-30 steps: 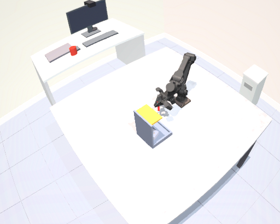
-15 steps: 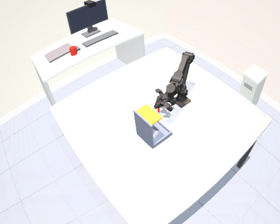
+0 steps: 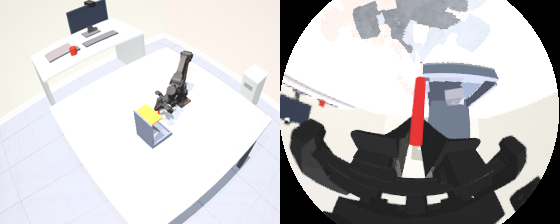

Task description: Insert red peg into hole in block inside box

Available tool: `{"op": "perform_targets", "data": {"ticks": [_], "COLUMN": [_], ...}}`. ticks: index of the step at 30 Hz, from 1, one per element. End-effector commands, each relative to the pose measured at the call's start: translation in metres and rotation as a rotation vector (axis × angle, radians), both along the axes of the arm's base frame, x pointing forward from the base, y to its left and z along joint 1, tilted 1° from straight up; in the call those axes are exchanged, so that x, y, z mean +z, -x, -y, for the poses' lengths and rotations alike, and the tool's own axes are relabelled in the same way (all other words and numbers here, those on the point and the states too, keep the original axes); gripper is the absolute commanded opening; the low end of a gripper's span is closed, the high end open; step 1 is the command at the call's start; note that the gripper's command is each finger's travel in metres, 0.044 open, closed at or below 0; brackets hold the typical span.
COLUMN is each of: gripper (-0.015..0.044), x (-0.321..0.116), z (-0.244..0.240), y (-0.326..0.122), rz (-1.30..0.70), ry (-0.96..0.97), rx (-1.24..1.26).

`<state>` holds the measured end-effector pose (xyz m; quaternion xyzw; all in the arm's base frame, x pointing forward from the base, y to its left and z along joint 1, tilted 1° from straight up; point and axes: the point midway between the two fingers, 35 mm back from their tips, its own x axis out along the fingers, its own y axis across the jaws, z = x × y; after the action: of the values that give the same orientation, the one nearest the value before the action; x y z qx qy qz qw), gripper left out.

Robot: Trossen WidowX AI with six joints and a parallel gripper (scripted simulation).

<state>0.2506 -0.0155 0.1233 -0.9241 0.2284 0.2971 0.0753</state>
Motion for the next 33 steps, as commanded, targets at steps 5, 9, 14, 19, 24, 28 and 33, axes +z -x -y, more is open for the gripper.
{"op": "perform_targets", "data": {"ticks": [5,9,14,19,24,28,33], "gripper": [0.0,0.0,0.0,0.0,0.0,0.0,0.0], "x": [0.004,0.004,0.004,0.004,0.003,0.003,0.002], "z": [-0.009,-0.014,-0.02,-0.026,-0.033,-0.038,-0.045], "y": [-0.012,-0.017,-0.023,-0.029,-0.035,-0.039,-0.045], "rz": [0.006,0.006,0.006,0.007,0.007,0.008,0.008], "ry": [-0.003,-0.003,-0.003,-0.003,-0.003,-0.003,-0.003], "rx": [0.012,0.02,0.031,0.042,0.053,0.061,0.072]}}
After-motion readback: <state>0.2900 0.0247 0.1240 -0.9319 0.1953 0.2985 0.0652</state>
